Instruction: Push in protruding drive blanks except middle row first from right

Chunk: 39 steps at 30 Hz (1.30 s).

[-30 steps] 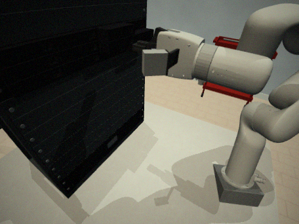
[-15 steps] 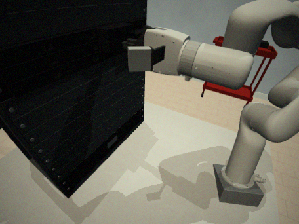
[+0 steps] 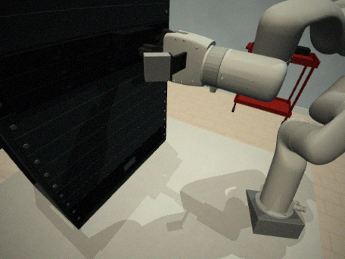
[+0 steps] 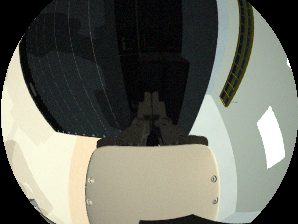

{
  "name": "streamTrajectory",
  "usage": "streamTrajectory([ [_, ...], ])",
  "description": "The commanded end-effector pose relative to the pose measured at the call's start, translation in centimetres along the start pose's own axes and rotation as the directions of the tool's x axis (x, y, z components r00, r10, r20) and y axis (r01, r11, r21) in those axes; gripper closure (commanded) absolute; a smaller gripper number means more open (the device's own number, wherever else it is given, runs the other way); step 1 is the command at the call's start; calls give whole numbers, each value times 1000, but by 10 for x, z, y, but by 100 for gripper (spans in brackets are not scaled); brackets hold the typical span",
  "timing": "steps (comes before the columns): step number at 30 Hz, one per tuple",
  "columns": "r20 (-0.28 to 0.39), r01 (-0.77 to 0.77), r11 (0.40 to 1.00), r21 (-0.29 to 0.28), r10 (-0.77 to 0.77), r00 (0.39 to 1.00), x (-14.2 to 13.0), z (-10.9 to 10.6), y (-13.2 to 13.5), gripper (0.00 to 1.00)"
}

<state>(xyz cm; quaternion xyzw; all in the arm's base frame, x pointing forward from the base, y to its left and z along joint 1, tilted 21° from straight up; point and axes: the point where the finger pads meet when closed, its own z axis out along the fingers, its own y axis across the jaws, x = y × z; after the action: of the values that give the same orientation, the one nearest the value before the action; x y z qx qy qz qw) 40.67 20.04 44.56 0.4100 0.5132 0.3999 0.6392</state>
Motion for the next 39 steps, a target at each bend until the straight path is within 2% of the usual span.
streamTrajectory([
  [1,0,-2,1000,-3,2,1000,0,2,2,100],
  [39,0,-2,1000,-3,2,1000,0,22,2,100],
])
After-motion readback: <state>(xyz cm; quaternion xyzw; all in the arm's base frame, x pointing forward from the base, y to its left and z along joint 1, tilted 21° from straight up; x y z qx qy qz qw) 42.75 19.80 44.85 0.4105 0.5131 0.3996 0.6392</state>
